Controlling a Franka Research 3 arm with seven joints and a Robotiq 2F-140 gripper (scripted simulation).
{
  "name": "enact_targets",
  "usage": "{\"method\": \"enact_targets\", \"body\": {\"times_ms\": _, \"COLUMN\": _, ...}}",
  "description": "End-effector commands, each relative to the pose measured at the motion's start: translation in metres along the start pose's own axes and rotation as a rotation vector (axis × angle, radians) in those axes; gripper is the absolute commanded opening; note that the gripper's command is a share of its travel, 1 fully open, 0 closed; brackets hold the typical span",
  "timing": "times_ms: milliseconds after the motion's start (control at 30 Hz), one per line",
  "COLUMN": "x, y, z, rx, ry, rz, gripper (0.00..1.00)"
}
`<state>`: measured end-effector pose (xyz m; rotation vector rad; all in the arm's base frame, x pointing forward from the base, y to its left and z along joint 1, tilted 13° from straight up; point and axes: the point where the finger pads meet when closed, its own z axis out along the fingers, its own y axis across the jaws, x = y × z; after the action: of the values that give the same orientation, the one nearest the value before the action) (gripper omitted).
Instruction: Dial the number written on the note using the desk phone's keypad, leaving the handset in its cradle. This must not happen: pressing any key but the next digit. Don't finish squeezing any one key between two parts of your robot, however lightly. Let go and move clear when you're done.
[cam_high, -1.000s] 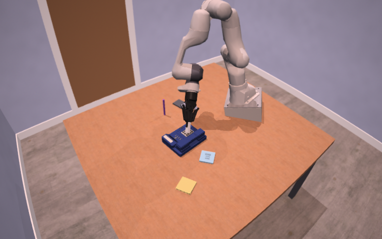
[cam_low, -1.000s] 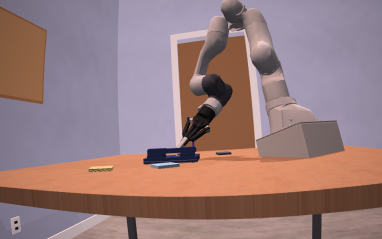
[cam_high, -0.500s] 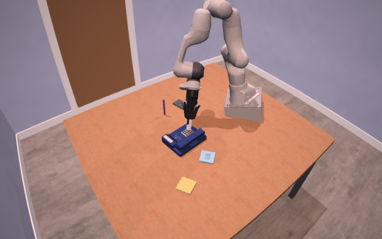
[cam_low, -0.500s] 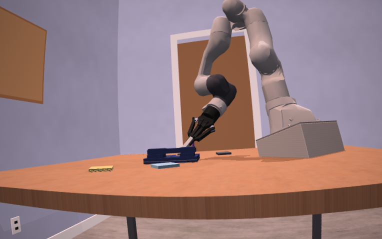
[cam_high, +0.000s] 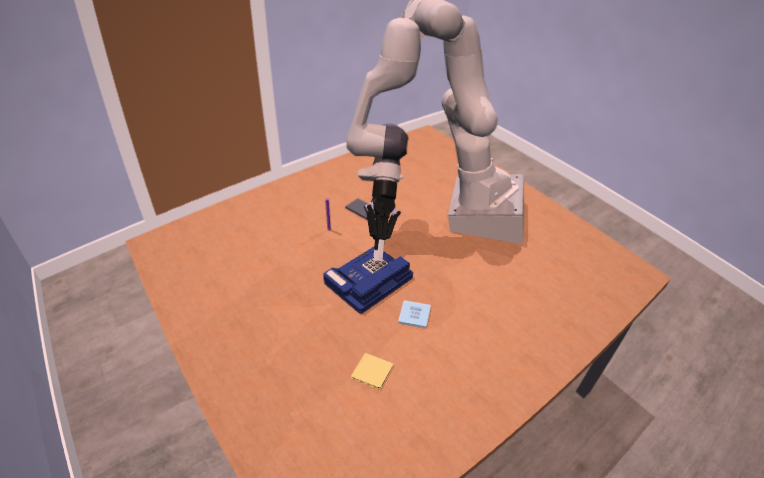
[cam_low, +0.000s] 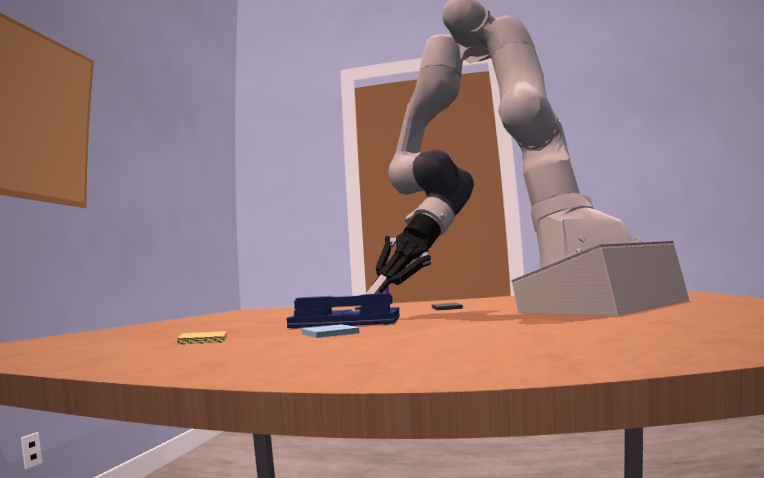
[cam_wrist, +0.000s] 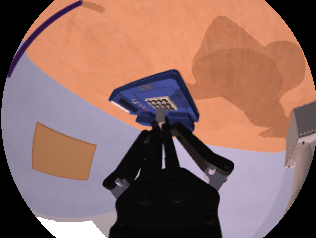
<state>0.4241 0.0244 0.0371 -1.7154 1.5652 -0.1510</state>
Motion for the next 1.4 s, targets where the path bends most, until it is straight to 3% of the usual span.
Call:
{"method": "enact_targets", "body": {"times_ms": 0, "x": 0.0018, "y": -0.0005, "z": 0.0010, "rx": 0.006, "ry": -0.001, "rz": -0.004, "gripper": 0.00}}
{"method": "enact_targets", "body": {"times_ms": 1367, "x": 0.0044, "y": 0.0017, "z": 0.0041, "rx": 0.006, "ry": -0.001, "rz": -0.004, "gripper": 0.00}}
